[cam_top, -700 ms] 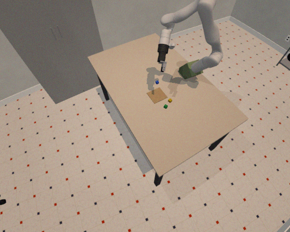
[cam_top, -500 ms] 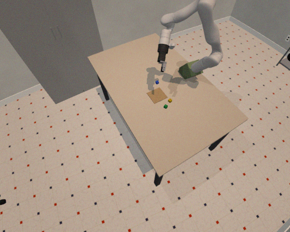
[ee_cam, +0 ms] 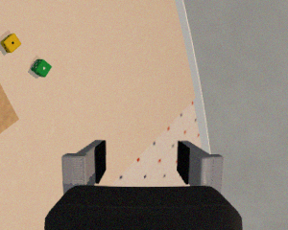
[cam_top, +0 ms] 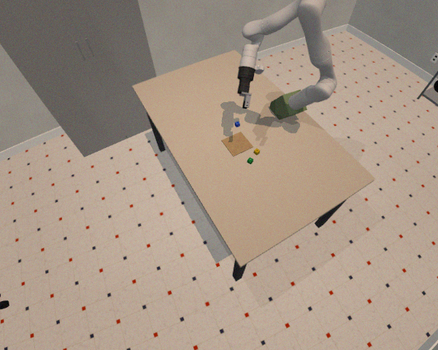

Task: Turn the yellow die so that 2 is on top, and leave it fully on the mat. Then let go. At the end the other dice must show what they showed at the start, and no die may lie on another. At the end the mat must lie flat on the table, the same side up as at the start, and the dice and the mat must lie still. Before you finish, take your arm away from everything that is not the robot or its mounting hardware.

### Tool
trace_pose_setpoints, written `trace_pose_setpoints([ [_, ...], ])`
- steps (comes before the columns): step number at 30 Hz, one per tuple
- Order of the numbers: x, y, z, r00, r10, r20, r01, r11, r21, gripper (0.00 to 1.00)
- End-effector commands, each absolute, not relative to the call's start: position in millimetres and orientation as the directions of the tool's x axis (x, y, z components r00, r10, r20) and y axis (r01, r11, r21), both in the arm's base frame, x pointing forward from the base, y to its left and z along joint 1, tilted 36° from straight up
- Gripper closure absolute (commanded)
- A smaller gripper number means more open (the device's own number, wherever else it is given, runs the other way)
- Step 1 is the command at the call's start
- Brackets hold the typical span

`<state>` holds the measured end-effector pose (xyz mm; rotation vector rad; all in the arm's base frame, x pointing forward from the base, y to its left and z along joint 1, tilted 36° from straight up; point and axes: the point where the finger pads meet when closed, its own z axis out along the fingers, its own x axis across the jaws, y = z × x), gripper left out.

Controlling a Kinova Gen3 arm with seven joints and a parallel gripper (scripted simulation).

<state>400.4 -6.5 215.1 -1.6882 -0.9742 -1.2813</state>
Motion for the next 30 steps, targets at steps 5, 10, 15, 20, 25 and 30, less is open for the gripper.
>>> trace_pose_setpoints([
  [5,396.5,-5.8,134.6,0.355,0.26,0.898,0.895,-0.373,-0.246,0.0],
  [10,380.2,-24.5,24.2,0.512,0.493,0.703,0.853,-0.386,-0.351,0.0],
  [15,370.9,-44.2,-26.1,0.551,0.607,0.573,0.835,-0.407,-0.371,0.0],
  [20,365.5,-63.5,-60.1,0.561,0.685,0.466,0.826,-0.426,-0.369,0.0],
  [25,365.3,-64.2,-61.2,0.561,0.687,0.462,0.826,-0.426,-0.369,0.0],
  [30,365.3,-64.2,-61.2,0.561,0.687,0.462,0.826,-0.426,-0.369,0.0],
])
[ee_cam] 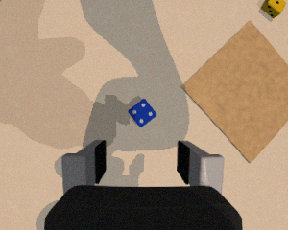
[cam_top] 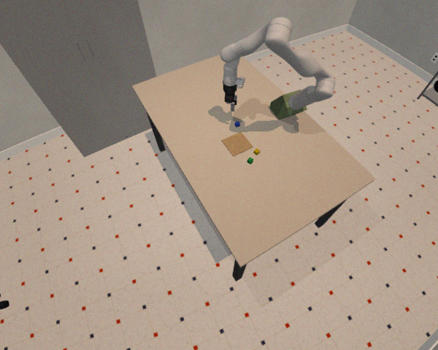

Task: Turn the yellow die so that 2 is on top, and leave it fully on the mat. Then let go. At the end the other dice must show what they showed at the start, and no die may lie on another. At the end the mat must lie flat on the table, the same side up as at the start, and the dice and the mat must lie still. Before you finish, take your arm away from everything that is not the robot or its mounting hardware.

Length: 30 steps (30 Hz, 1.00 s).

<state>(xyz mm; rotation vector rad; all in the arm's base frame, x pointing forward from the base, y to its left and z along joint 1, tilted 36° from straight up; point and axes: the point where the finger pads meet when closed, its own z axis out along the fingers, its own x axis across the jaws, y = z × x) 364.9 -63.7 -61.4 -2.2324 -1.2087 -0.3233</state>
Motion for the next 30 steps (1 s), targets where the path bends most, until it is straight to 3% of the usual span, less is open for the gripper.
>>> trace_pose_setpoints([
  [1,365.3,-64.2,-61.2,0.561,0.687,0.462,0.826,-0.426,-0.369,0.0],
  [18,365.0,-60.4,-66.5,0.561,0.687,0.462,0.826,-0.426,-0.369,0.0],
  [30,360.6,-12.6,-132.9,0.561,0.687,0.462,0.826,-0.426,-0.369,0.0],
])
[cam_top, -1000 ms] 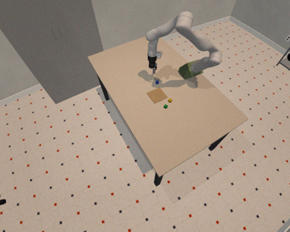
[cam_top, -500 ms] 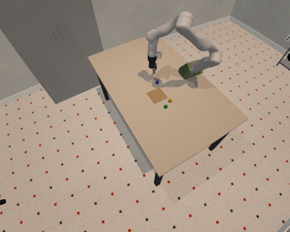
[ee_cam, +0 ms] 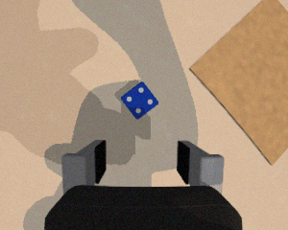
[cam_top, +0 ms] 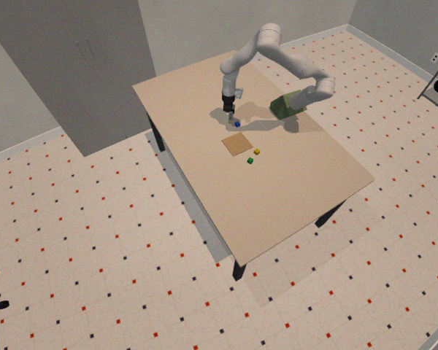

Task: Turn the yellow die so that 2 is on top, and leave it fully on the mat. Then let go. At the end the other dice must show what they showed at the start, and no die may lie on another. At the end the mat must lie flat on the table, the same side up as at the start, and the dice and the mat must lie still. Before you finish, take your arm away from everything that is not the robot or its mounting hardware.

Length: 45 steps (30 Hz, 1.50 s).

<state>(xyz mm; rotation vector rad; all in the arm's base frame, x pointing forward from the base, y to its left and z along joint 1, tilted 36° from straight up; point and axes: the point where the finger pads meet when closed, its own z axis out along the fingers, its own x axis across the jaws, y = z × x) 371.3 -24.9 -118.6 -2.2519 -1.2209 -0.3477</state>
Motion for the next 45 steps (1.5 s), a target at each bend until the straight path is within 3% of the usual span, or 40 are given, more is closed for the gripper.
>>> trace_pose_setpoints([
  [1,360.3,-9.4,-137.3,0.561,0.687,0.462,0.826,-0.426,-0.369,0.0],
  [45,359.7,-2.7,-146.6,0.561,0.687,0.462,0.826,-0.426,-0.369,0.0],
])
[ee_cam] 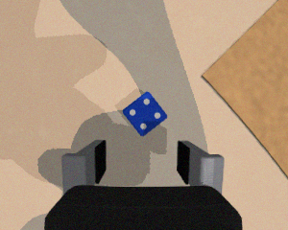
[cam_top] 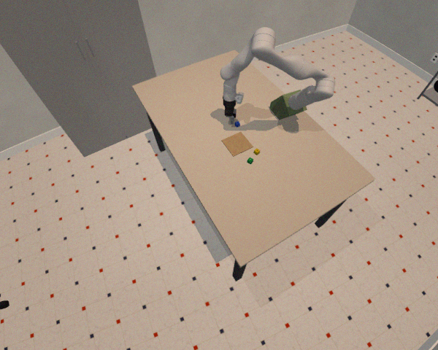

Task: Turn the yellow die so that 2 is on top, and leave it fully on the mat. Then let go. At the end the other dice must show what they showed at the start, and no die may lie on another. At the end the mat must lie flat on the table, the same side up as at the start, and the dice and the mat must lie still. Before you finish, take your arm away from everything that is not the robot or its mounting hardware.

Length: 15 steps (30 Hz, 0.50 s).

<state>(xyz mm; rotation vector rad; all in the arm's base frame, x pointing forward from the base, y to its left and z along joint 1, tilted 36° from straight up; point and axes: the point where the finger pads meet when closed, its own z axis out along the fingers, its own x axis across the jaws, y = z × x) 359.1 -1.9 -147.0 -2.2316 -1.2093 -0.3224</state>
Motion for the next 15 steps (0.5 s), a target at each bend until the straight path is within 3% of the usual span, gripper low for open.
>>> trace_pose_setpoints([
  [1,359.7,-2.7,-146.6,0.561,0.687,0.462,0.826,-0.426,-0.369,0.0],
  [15,358.1,9.6,-137.5,0.561,0.687,0.462,0.826,-0.426,-0.369,0.0],
])
